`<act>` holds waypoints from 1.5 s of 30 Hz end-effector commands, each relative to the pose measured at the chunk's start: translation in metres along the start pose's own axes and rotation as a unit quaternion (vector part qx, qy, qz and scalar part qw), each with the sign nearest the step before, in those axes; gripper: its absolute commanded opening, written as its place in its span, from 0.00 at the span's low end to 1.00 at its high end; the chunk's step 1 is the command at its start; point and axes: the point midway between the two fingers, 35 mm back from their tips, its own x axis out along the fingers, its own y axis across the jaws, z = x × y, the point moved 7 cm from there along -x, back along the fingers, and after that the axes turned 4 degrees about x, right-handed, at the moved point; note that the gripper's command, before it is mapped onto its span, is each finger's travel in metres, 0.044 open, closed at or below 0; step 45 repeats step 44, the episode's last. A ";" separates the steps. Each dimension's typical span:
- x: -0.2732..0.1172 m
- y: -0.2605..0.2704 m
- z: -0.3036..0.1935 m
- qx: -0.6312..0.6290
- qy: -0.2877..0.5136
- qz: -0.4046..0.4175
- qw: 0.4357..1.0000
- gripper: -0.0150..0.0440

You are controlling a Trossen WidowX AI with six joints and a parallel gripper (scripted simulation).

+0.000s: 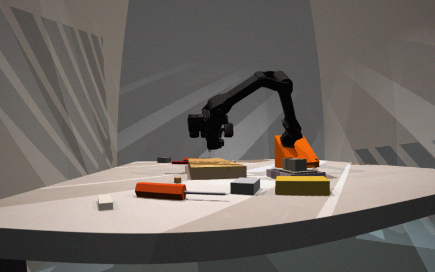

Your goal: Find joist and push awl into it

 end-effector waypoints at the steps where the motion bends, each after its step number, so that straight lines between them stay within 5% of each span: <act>1: 0.004 0.000 0.005 0.004 0.001 0.002 1.000 0.25; 45: 0.007 0.002 0.024 0.002 0.002 0.002 1.000 0.25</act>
